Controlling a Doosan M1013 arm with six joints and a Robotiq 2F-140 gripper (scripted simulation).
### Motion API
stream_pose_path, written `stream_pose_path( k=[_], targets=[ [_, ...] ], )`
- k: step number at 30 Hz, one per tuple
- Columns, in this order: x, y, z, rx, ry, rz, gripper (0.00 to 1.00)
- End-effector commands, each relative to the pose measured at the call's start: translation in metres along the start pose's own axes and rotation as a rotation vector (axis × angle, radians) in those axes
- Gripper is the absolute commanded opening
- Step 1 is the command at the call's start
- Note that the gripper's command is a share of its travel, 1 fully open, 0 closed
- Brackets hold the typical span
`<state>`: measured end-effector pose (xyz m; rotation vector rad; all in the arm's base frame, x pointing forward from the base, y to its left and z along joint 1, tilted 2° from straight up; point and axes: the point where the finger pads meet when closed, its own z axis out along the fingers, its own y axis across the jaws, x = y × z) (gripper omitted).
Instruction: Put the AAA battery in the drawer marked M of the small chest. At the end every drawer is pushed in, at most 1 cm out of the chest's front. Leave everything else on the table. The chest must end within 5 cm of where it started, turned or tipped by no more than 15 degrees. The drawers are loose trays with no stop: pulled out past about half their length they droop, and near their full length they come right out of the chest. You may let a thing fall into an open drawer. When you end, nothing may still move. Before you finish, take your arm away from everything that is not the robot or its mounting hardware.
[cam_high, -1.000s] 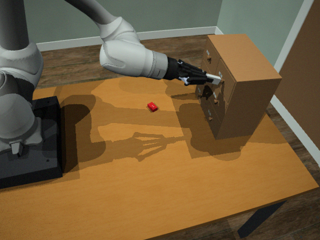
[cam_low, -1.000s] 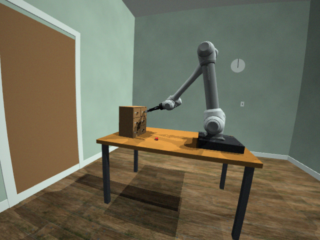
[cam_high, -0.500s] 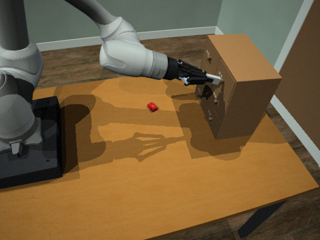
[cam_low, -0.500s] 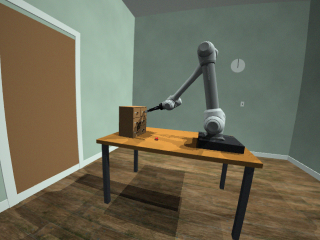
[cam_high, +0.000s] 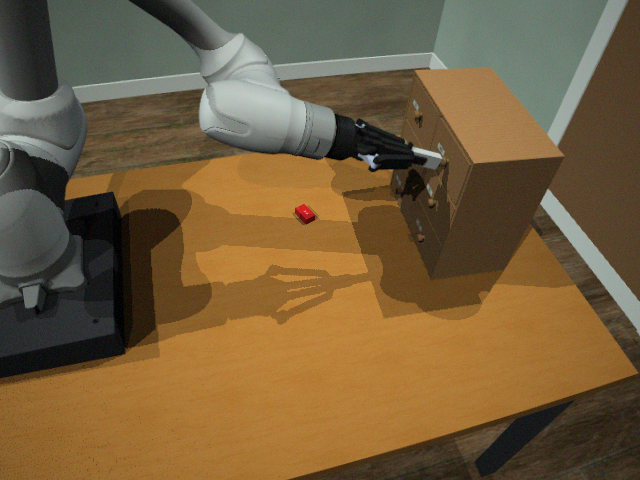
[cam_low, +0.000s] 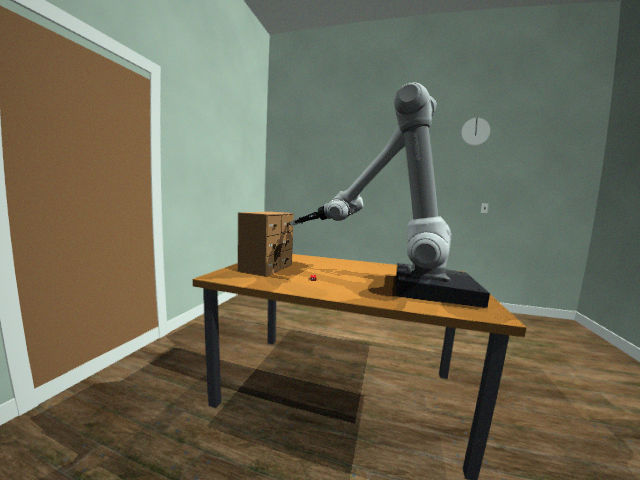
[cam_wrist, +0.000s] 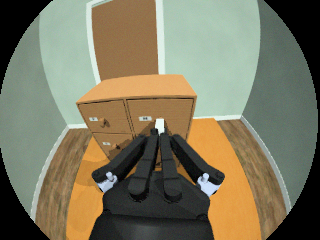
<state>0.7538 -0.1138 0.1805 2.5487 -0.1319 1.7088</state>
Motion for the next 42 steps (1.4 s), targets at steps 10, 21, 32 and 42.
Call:
stream_pose_path(
  k=[10,21,32,42],
  targets=[
    [0.0,0.0,0.0,0.0,0.0,0.0,0.0],
    [-0.004,0.0,-0.01,0.0,0.0,0.0,0.0],
    [-0.017,0.0,-0.047,0.0,0.0,0.0,0.0],
    [-0.016,0.0,-0.064,0.0,0.0,0.0,0.0]
  ],
)
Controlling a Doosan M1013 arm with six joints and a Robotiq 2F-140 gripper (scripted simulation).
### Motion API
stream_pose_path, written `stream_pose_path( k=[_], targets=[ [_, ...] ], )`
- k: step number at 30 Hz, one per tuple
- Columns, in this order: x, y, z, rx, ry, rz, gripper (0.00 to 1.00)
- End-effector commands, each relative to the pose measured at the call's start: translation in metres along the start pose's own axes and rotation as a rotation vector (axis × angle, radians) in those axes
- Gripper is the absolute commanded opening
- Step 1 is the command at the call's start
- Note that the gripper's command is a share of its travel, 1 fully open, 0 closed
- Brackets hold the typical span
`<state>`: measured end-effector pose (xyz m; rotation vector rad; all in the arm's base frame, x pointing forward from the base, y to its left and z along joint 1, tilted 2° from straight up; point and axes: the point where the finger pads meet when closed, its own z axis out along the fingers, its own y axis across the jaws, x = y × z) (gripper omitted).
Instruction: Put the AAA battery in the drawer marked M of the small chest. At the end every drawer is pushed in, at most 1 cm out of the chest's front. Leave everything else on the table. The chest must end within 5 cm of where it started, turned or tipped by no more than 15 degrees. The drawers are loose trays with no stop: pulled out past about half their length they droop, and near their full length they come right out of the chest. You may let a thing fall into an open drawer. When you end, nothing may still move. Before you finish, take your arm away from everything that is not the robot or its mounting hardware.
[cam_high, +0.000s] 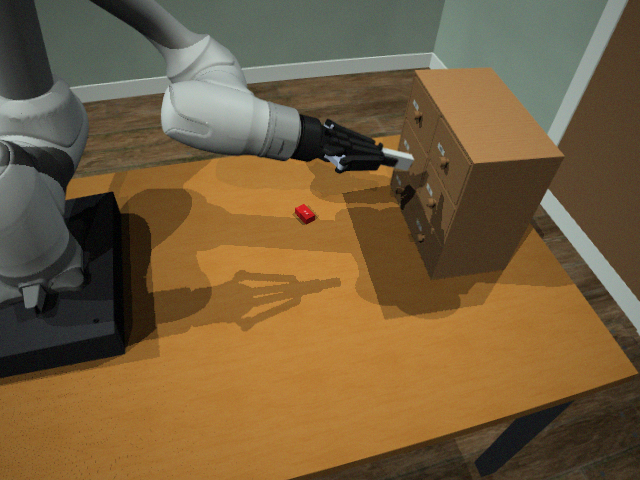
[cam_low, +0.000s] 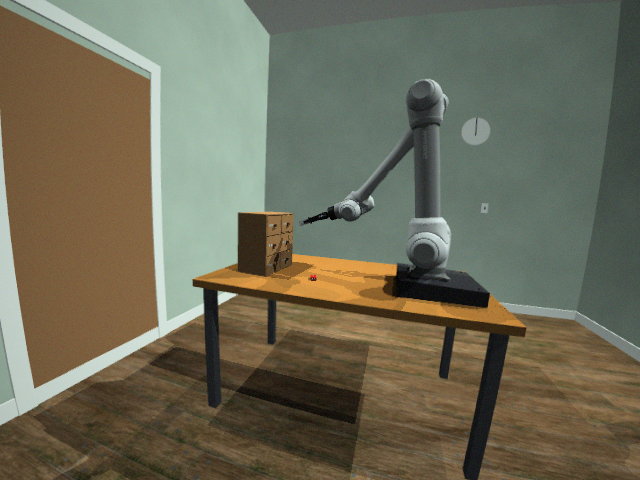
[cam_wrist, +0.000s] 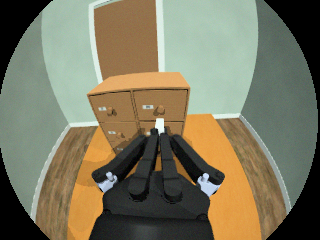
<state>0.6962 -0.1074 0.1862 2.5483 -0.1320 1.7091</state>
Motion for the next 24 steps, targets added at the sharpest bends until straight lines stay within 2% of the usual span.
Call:
stream_pose_path(
  k=[1,7,18,24],
  targets=[
    [0.0,0.0,-0.013,0.0,0.0,0.0,0.0],
    [0.001,0.0,-0.041,0.0,0.0,0.0,0.0],
    [0.002,0.0,-0.046,0.001,-0.005,0.0,0.0],
    [0.004,0.0,-0.05,0.0,-0.048,0.0,0.0]
  ],
)
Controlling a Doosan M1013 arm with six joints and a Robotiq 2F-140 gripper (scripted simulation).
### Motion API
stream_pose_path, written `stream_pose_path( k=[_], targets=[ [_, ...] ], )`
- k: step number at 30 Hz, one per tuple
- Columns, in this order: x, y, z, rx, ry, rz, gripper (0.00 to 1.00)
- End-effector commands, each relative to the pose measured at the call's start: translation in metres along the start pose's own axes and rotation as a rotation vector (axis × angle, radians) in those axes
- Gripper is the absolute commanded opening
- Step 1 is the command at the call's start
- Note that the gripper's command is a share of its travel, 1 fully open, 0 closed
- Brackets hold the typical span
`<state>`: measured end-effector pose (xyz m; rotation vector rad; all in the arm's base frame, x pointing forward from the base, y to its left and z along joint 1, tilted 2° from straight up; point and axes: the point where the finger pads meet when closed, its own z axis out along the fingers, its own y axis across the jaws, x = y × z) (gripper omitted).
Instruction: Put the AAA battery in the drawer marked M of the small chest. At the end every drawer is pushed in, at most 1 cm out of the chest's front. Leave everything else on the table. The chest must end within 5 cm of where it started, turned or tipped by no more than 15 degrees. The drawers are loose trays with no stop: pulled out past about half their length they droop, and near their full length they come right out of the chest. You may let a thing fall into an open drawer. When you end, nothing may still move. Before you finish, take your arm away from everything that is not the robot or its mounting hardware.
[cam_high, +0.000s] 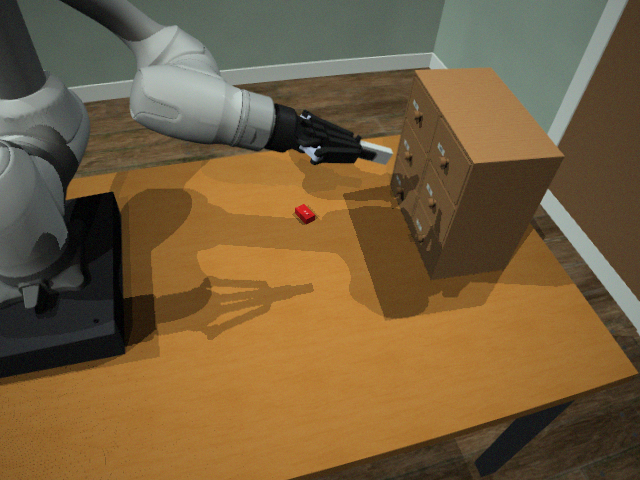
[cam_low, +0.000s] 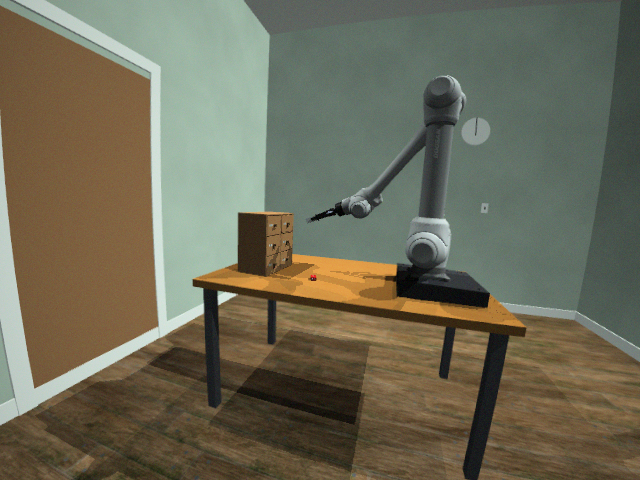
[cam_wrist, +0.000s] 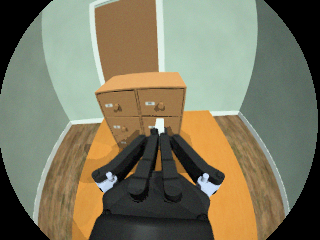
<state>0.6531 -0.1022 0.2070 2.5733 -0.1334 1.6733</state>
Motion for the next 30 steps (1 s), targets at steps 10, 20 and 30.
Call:
stream_pose_path(
  k=[10,20,30],
  targets=[
    [0.006,-0.001,-0.015,0.005,-0.14,0.001,0.0],
    [0.009,0.0,-0.023,0.001,-0.214,0.0,0.0],
    [0.013,-0.002,-0.03,0.006,-0.278,0.001,0.0]
  ],
)
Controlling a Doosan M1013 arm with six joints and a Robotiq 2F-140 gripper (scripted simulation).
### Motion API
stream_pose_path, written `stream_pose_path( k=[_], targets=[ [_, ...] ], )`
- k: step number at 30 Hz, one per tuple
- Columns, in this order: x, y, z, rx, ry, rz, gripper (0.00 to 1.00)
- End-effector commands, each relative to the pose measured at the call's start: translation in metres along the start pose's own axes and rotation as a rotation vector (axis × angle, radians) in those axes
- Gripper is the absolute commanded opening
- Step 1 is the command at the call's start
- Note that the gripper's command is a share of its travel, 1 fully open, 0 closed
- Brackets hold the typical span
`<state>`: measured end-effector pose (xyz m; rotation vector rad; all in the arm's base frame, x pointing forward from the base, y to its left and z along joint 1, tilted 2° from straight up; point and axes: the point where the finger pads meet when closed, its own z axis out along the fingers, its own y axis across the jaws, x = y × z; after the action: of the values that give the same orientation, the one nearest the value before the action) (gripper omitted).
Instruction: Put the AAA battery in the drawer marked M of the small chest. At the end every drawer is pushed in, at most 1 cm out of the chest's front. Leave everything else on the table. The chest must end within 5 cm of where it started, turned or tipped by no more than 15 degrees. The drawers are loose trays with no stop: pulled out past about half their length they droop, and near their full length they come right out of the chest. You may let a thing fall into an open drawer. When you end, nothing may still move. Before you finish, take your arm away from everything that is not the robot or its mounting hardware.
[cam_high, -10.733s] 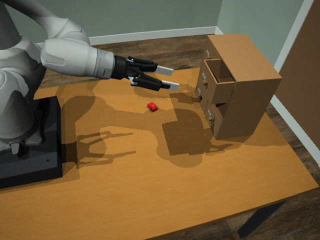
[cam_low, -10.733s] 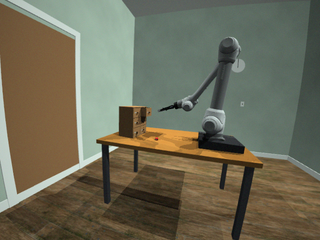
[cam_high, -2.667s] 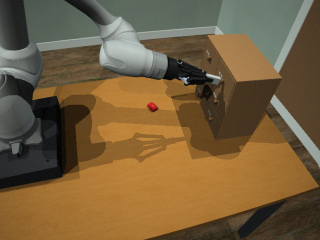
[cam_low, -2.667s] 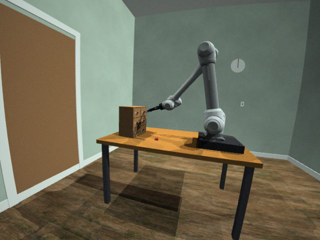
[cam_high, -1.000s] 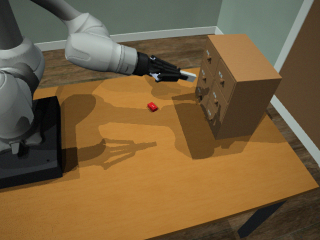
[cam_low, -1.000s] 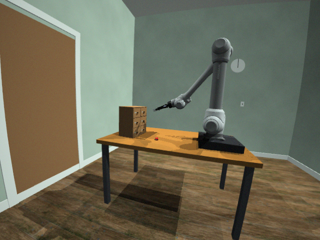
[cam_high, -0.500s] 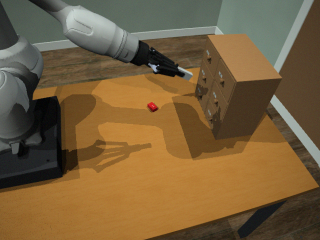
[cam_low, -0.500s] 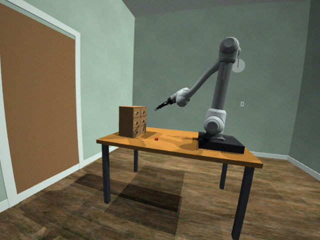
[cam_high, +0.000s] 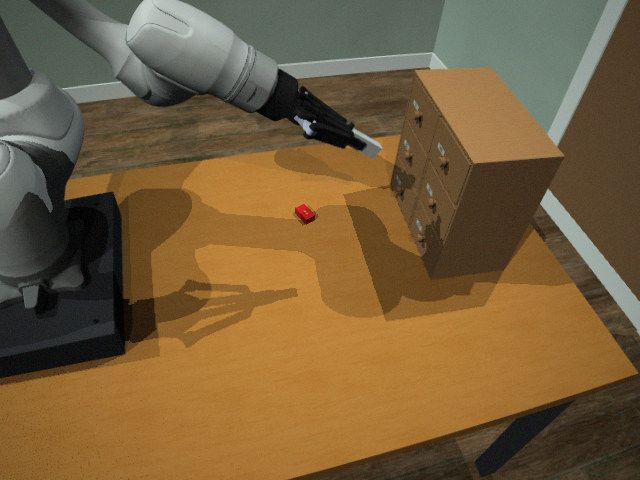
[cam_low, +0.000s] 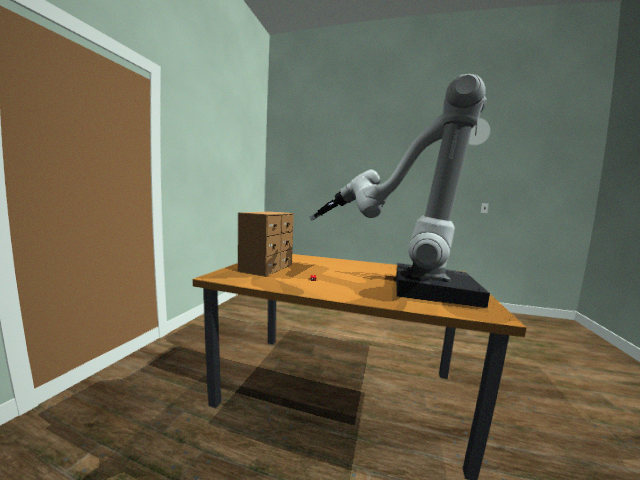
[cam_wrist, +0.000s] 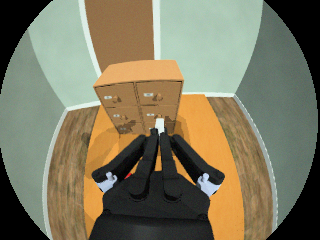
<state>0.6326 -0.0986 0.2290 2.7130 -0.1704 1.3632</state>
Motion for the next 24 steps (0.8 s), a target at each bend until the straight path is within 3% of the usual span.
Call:
stream_pose_path(
  k=[1,9,13,19,23,24],
  targets=[
    [0.001,-0.001,-0.003,0.052,-0.066,0.001,0.0],
    [0.002,0.002,-0.012,0.046,-0.144,-0.001,0.0],
    [0.006,0.003,-0.031,0.041,-0.3,-0.004,0.0],
    [0.012,0.004,-0.064,-0.042,-0.386,-0.01,0.0],
    [0.013,0.005,-0.074,-0.058,-0.433,-0.012,0.0],
    [0.014,0.005,-0.078,-0.052,-0.516,-0.014,0.0]
  ],
)
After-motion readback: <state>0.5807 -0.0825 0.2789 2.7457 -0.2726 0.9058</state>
